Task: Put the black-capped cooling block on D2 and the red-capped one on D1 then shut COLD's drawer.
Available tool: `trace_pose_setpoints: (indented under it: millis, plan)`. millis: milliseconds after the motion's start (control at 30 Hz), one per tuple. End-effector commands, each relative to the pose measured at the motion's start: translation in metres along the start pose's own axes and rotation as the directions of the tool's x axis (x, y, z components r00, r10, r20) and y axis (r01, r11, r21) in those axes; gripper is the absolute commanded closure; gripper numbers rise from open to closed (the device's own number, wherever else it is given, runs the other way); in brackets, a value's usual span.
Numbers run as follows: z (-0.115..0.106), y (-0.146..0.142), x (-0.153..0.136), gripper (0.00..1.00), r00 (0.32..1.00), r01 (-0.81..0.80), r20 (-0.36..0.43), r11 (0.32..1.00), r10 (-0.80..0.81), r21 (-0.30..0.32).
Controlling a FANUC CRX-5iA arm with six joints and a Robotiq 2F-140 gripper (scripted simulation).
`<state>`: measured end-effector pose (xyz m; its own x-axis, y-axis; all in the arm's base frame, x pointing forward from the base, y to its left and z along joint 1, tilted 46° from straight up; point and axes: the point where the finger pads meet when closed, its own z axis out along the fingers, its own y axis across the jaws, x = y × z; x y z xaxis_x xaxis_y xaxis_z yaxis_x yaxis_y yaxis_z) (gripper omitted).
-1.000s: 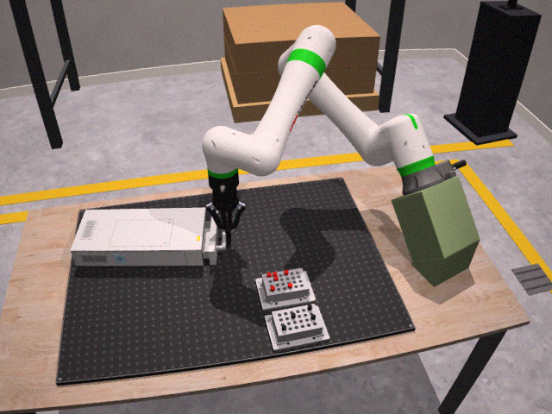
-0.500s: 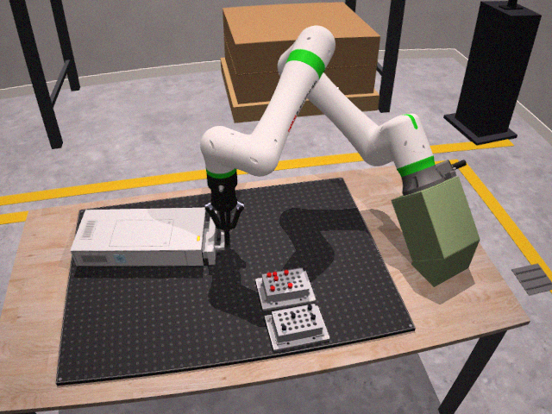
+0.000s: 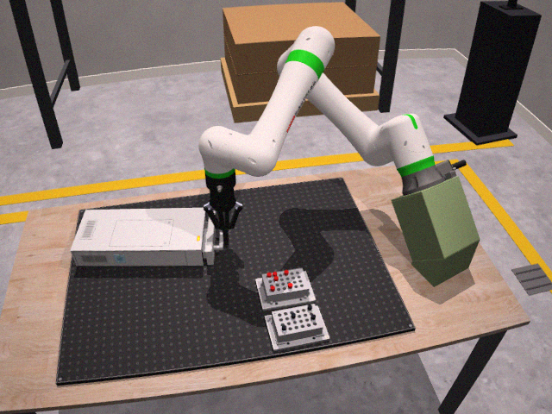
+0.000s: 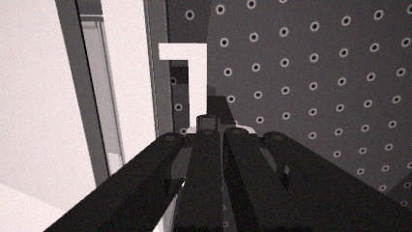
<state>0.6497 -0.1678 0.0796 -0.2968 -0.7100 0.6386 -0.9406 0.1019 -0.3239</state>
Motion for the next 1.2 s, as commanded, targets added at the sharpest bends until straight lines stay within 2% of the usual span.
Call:
trace_pose_setpoints:
  millis: [0,1167]
  plan:
    - [-0.001,-0.002,0.000,0.90,1.000,0.000,0.001,1.000,0.000,0.002]
    - [-0.001,-0.012,0.000,0.90,1.000,0.000,0.001,1.000,0.000,0.002]
